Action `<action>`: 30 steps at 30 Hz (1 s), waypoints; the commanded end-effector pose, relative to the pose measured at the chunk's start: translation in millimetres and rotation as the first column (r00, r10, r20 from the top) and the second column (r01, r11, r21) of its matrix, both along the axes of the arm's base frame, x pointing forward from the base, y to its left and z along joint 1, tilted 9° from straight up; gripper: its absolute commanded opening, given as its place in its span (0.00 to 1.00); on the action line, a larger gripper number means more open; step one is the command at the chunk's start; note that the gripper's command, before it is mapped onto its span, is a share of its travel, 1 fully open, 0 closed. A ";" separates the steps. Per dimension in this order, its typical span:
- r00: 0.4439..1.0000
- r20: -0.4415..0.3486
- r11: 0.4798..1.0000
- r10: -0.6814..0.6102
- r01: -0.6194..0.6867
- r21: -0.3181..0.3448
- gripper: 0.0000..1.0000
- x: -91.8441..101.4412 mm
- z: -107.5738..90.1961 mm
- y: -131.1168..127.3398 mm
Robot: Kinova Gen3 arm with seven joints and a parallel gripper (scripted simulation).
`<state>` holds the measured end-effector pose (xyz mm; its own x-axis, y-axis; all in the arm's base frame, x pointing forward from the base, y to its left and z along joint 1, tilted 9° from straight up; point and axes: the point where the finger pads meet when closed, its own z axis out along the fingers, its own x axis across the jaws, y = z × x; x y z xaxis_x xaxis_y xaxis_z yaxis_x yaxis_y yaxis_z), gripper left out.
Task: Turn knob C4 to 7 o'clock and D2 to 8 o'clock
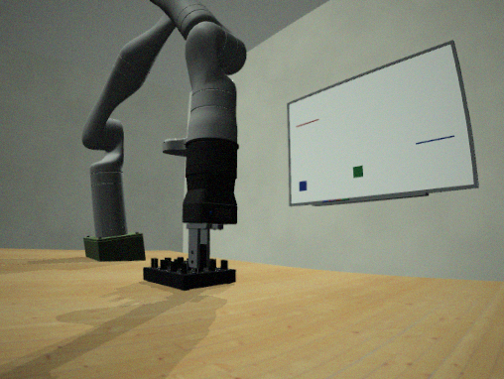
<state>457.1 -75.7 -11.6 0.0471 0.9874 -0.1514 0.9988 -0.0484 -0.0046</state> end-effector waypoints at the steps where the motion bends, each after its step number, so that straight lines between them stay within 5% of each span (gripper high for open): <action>1: 1.000 0.002 1.000 0.000 0.000 0.000 0.30 0.7 0.8 0.2; 30: 0.999 -0.004 0.999 0.038 -0.038 0.001 0.30 0.7 0.8 0.2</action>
